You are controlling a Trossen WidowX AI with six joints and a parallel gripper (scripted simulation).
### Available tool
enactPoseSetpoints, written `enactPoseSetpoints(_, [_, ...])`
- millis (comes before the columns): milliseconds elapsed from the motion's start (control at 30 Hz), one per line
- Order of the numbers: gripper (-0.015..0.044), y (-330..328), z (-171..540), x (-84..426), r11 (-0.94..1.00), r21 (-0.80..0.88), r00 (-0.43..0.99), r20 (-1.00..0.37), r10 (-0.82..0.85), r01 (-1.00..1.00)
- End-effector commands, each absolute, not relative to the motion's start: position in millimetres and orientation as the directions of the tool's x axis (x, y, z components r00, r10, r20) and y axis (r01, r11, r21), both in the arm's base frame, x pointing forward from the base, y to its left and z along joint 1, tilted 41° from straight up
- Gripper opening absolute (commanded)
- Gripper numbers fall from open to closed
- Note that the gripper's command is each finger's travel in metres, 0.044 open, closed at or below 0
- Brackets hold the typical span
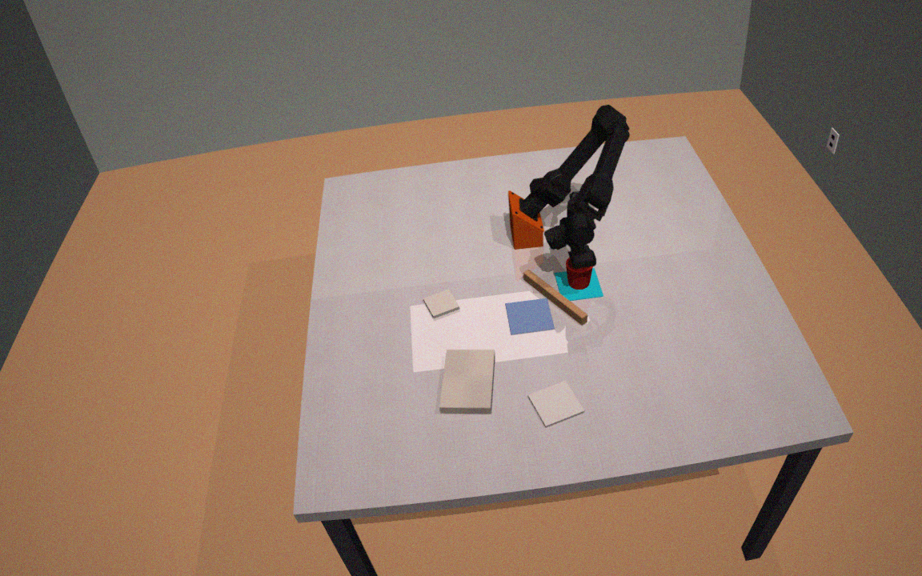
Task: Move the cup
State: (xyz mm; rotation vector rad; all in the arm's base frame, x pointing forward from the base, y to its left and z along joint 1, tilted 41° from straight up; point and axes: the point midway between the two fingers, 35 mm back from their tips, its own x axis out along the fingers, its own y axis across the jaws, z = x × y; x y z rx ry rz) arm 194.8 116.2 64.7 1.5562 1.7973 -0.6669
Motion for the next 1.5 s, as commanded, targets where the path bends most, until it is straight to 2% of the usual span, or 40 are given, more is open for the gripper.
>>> enactPoseSetpoints(0, [0.0128, 116.1, 65.1, 195.0, 0.163, 0.043, -0.074, -0.757, 0.649, 0.986])
enactPoseSetpoints(1467, [0.0128, 82.7, 99.8, 198.4, 0.161, 0.032, -0.081, -0.756, 0.650, 0.986])
